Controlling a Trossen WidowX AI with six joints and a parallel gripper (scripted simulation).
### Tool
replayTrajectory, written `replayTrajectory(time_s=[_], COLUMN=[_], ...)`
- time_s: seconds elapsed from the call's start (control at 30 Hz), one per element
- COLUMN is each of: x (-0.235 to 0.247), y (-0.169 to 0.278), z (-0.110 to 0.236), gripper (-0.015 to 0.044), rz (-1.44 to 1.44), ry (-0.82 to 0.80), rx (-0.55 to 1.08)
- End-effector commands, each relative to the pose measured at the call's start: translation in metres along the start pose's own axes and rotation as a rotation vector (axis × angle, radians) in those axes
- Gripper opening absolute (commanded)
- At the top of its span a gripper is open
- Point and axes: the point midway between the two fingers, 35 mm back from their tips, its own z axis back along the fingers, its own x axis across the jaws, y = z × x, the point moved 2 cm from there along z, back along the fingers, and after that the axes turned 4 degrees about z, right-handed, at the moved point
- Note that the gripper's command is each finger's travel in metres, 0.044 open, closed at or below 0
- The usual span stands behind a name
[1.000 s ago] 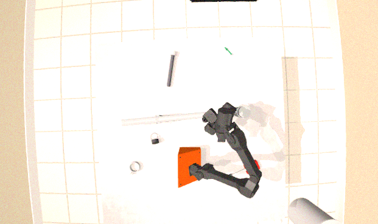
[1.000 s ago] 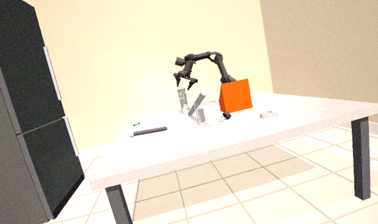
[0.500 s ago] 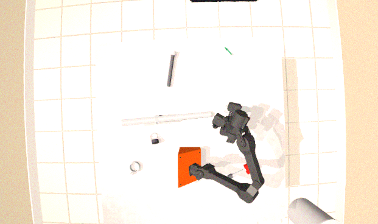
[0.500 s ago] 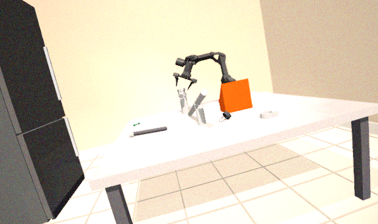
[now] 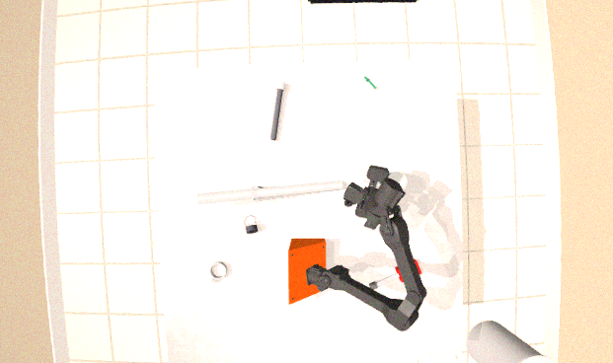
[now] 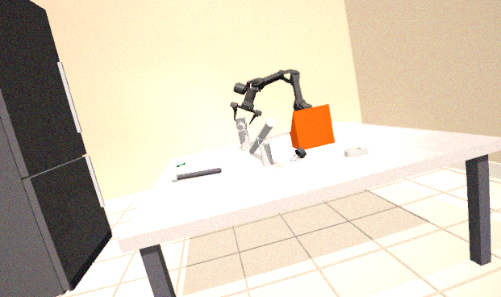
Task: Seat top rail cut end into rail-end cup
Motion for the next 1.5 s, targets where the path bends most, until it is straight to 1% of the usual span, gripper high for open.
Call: replayTrajectory(time_s=[0.0, 1.17, 1.3, 1.47], x=[0.000, 0.001, 0.001, 0.001], y=[-0.001, 0.001, 0.001, 0.001], z=[-0.005, -0.062, -0.064, -0.064], gripper=[0.0440, 0.0440, 0.0440, 0.0309], rz=[0.002, 0.002, 0.002, 0.002], ry=[0.002, 0.006, 0.006, 0.006], rx=[-0.004, 0.000, 0.001, 0.001])
